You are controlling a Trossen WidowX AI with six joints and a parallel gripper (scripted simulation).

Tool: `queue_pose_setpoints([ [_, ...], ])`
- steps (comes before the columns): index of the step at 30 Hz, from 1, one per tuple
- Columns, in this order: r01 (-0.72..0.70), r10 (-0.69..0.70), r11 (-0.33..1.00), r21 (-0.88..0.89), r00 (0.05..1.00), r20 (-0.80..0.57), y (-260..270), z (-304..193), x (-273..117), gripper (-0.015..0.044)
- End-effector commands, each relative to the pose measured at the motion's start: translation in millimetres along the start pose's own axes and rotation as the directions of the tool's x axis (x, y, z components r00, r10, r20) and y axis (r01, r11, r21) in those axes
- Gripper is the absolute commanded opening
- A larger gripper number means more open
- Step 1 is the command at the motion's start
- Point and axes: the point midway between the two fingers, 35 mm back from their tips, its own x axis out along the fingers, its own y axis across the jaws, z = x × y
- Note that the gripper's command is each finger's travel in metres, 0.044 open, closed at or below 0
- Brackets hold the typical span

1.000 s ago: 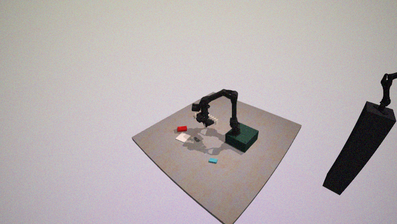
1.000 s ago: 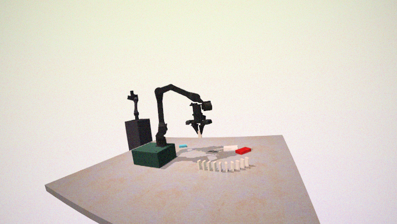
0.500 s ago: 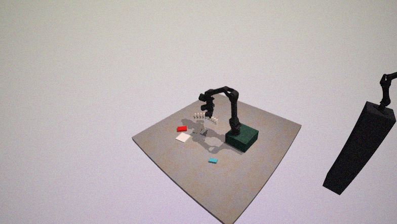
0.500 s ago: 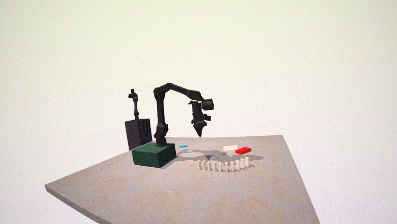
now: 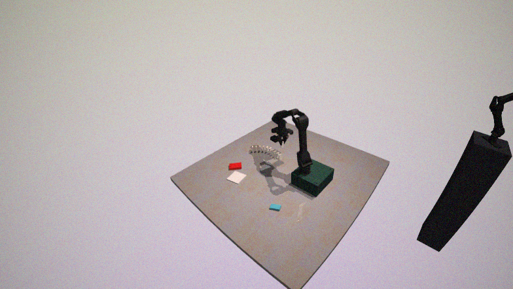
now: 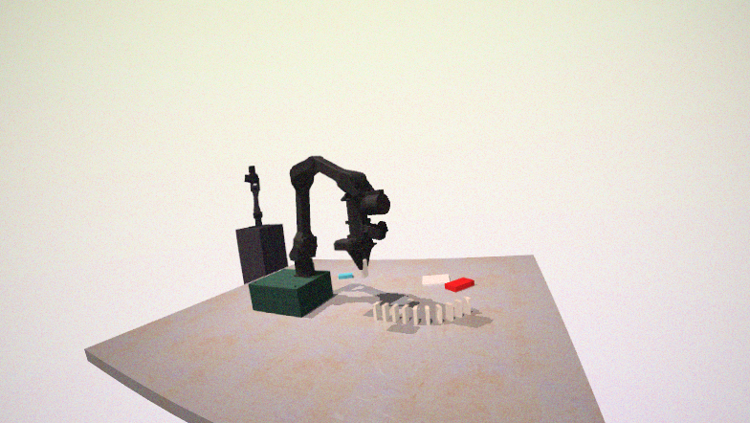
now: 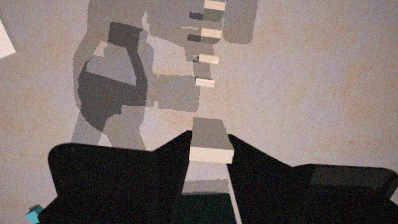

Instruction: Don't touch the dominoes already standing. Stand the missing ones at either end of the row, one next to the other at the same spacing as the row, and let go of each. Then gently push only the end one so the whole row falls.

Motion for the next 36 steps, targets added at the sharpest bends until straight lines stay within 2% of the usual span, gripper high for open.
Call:
queue_pose_setpoints([
  [1,-0.007,0.007,1.0,0.012,1.0,-0.014,-0.3,1.1,20.1,0.0107],
  [17,-0.007,0.007,1.0,0.012,1.0,-0.015,1.3,-4.5,123.5,0.0107],
  [30,-0.007,0.007,1.0,0.012,1.0,-0.015,1.5,-5.6,127.4,0.0107],
  [36,-0.007,0.007,1.0,0.012,1.0,-0.015,1.5,-5.6,127.4,0.0265],
])
